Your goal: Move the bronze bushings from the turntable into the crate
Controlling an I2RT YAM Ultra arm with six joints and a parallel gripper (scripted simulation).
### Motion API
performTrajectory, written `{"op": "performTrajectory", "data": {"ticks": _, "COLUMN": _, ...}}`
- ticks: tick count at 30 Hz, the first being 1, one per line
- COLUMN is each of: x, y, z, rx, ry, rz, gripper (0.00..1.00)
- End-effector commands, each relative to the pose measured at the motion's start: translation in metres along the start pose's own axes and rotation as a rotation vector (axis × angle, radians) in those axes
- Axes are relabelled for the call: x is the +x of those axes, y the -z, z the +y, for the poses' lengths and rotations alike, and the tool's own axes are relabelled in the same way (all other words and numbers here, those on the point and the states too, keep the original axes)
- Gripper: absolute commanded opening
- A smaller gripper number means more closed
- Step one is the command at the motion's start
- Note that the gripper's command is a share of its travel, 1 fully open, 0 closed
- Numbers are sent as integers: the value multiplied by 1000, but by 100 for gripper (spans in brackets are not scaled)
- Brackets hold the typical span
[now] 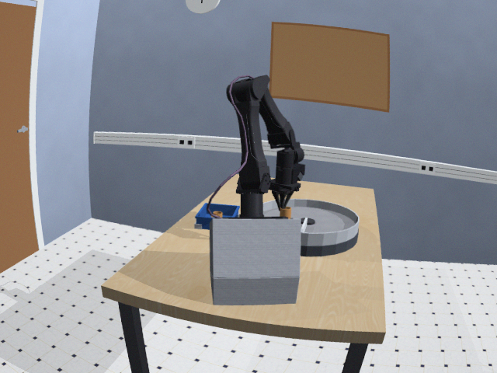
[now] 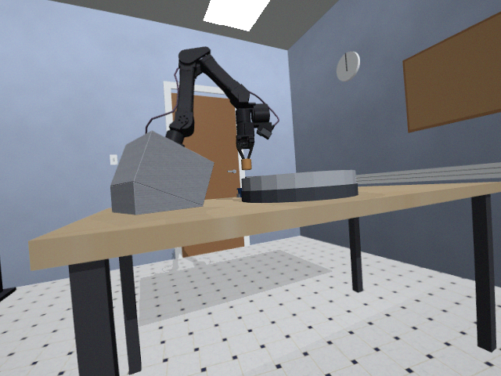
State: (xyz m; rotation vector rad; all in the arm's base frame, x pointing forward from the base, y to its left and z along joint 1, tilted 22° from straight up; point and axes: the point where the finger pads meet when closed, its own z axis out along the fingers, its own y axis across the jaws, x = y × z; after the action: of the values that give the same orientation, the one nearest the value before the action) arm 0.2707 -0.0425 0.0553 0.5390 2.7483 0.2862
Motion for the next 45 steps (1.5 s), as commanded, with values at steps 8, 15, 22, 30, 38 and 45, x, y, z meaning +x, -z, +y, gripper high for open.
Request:
{"op": "performTrajectory", "data": {"ticks": 8, "x": -11, "y": 12, "z": 0, "rx": -6, "ry": -2, "rz": -39, "gripper": 0}}
{"op": "performTrajectory", "data": {"ticks": 15, "x": -11, "y": 12, "z": 0, "rx": -6, "ry": -2, "rz": -39, "gripper": 0}}
{"op": "performTrajectory", "data": {"ticks": 22, "x": -10, "y": 7, "z": -1, "rx": 0, "ry": -2, "rz": -14, "gripper": 0}}
{"op": "performTrajectory", "data": {"ticks": 30, "x": -14, "y": 6, "z": 6, "rx": 8, "ry": 36, "rz": 2, "gripper": 0}}
{"op": "performTrajectory", "data": {"ticks": 38, "x": -24, "y": 8, "z": 13, "rx": 9, "ry": 68, "rz": 4, "gripper": 0}}
{"op": "performTrajectory", "data": {"ticks": 45, "x": -42, "y": 12, "z": 26, "rx": 11, "ry": 123, "rz": 7, "gripper": 0}}
